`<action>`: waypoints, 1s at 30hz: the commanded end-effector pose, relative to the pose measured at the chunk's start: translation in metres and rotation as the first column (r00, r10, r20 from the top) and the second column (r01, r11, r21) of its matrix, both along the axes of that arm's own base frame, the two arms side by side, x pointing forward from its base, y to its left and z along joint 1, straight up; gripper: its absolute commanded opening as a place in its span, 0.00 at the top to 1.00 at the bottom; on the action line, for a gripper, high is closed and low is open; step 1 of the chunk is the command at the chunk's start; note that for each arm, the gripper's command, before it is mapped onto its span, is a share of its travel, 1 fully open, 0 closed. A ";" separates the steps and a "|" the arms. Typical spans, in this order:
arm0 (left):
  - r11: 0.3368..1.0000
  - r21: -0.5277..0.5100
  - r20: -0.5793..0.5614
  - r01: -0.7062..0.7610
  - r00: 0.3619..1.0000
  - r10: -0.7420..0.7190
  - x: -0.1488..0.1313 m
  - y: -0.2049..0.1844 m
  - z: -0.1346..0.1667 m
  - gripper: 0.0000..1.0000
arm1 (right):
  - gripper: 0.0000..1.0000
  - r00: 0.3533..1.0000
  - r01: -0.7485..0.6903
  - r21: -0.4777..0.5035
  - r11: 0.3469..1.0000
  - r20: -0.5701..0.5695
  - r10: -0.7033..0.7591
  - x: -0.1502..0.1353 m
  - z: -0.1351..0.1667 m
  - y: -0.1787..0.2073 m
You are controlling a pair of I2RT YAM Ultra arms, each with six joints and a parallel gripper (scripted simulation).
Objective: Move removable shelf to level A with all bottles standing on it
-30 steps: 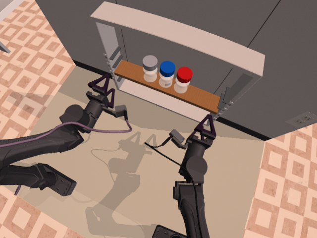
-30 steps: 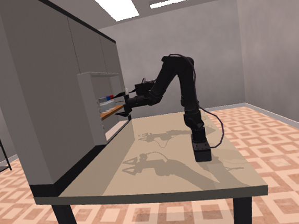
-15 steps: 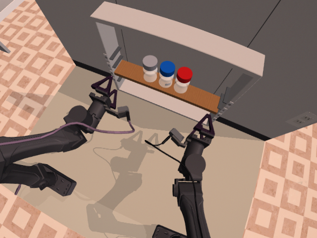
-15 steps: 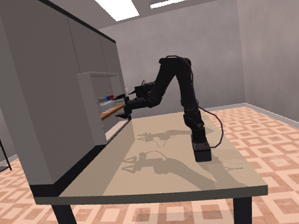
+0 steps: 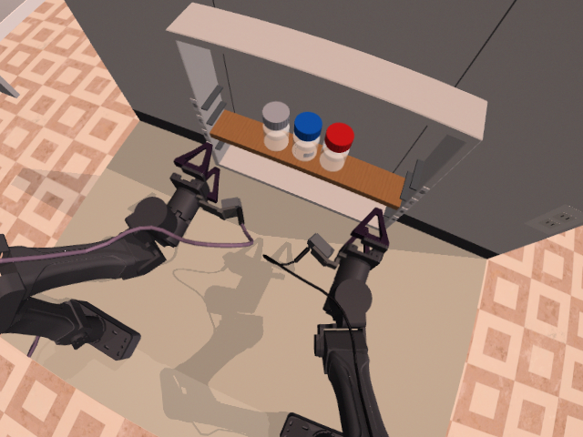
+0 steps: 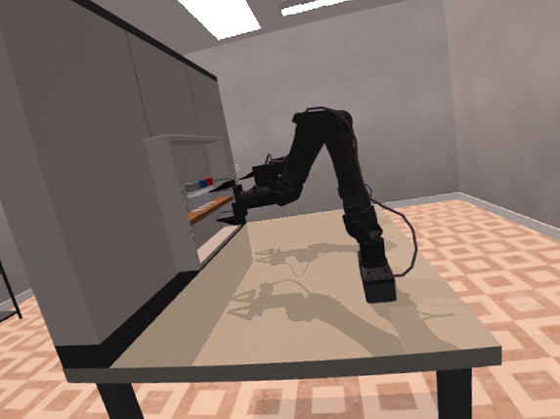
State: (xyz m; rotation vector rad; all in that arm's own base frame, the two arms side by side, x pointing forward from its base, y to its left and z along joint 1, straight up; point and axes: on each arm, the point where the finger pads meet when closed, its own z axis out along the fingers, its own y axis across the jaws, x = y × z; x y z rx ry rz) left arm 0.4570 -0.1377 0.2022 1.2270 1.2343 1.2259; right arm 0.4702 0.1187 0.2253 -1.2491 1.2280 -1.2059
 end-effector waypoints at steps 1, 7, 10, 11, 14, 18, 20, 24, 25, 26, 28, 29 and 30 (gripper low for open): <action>1.000 -0.015 0.023 -0.003 1.000 0.004 0.005 -0.006 0.005 0.00 | 0.00 0.999 -0.002 0.018 1.000 0.036 0.002 0.001 0.007 0.006; 1.000 -0.015 0.023 -0.003 1.000 0.004 0.007 -0.009 -0.001 0.00 | 0.00 0.999 -0.002 0.018 1.000 0.036 0.002 0.002 0.001 0.009; 1.000 -0.015 0.023 -0.003 1.000 0.004 0.008 -0.011 -0.004 0.00 | 0.00 0.999 -0.002 0.018 1.000 0.036 0.002 0.003 -0.002 0.011; 1.000 -0.015 0.023 -0.003 1.000 0.004 0.008 -0.011 -0.004 0.00 | 0.00 0.999 -0.002 0.018 1.000 0.036 0.002 0.003 -0.002 0.011; 1.000 -0.015 0.023 -0.003 1.000 0.004 0.008 -0.012 -0.007 0.00 | 0.00 0.999 -0.002 0.018 1.000 0.036 0.002 0.004 -0.004 0.012; 1.000 -0.015 0.023 -0.003 1.000 0.004 0.009 -0.014 -0.011 0.00 | 0.00 0.999 -0.002 0.018 1.000 0.036 0.002 0.005 -0.008 0.014; 1.000 -0.015 0.023 -0.003 1.000 0.004 0.010 -0.015 -0.013 0.00 | 0.00 0.999 -0.002 0.018 1.000 0.036 0.002 0.005 -0.010 0.015; 1.000 -0.015 0.023 -0.003 1.000 0.004 0.011 -0.017 -0.017 0.00 | 0.00 0.999 -0.002 0.018 1.000 0.036 0.002 0.006 -0.014 0.017; 1.000 -0.015 0.023 -0.003 1.000 0.004 0.011 -0.018 -0.018 0.00 | 0.00 0.999 -0.002 0.018 1.000 0.036 0.002 0.007 -0.015 0.018; 1.000 -0.015 0.023 -0.003 1.000 0.004 0.011 -0.018 -0.019 0.00 | 0.00 0.999 -0.002 0.018 1.000 0.036 0.002 0.007 -0.016 0.018; 1.000 -0.015 0.023 -0.003 1.000 0.004 0.012 -0.019 -0.020 0.00 | 0.00 0.999 -0.002 0.018 1.000 0.036 0.002 0.007 -0.017 0.019; 1.000 -0.015 0.023 -0.003 1.000 0.004 0.012 -0.019 -0.020 0.00 | 0.00 0.999 -0.002 0.018 1.000 0.036 0.002 0.007 -0.017 0.019; 1.000 -0.015 0.023 -0.003 1.000 0.004 0.012 -0.019 -0.021 0.00 | 0.00 0.999 -0.002 0.018 1.000 0.036 0.002 0.007 -0.018 0.019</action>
